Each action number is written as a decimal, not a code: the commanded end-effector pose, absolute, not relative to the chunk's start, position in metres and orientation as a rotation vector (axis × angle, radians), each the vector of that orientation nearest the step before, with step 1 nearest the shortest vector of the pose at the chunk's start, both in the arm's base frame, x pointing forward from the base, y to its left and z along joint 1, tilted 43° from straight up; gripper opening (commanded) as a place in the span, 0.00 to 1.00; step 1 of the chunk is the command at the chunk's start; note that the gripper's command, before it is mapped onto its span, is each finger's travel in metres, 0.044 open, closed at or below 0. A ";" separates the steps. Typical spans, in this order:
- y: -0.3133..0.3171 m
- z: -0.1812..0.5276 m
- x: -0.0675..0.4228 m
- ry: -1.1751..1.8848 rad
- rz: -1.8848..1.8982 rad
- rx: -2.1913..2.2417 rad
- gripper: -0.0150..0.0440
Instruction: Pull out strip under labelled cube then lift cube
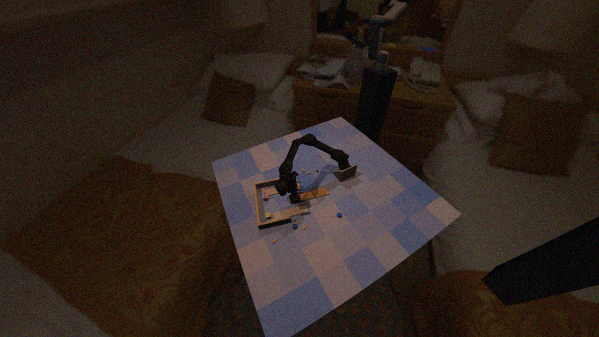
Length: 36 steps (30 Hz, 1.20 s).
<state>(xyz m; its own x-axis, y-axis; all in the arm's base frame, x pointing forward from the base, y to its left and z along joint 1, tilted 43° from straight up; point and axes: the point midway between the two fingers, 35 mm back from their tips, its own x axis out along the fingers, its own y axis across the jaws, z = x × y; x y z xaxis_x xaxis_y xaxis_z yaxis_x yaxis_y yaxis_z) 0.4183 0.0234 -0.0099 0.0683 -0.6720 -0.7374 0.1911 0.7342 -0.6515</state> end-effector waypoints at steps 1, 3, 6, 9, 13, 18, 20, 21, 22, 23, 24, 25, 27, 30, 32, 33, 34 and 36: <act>0.029 -0.004 0.409 1.356 -0.681 -0.438 0.25; 0.033 0.000 0.400 1.356 -0.680 -0.439 0.25; 0.038 0.006 0.387 1.357 -0.679 -0.441 0.25; 0.043 0.012 0.373 1.357 -0.679 -0.443 0.25; 0.047 0.018 0.357 1.358 -0.679 -0.446 0.25; 0.047 0.019 0.351 1.358 -0.678 -0.446 0.25; 0.047 0.019 0.344 1.359 -0.678 -0.446 0.25; 0.047 0.018 0.340 1.359 -0.678 -0.446 0.25; 0.047 0.018 0.337 1.359 -0.678 -0.446 0.25; 0.046 0.018 0.333 1.359 -0.678 -0.446 0.25; 0.046 0.018 0.329 1.360 -0.678 -0.447 0.25; 0.046 0.018 0.326 1.360 -0.678 -0.447 0.25; 0.045 0.018 0.318 1.360 -0.678 -0.447 0.25; 0.043 0.017 0.307 1.361 -0.678 -0.447 0.25; 0.043 0.017 0.302 1.361 -0.678 -0.448 0.25; 0.043 0.017 0.301 1.361 -0.678 -0.448 0.25; 0.043 0.018 0.301 1.361 -0.678 -0.448 0.25; 0.049 0.023 0.301 1.362 -0.678 -0.447 0.25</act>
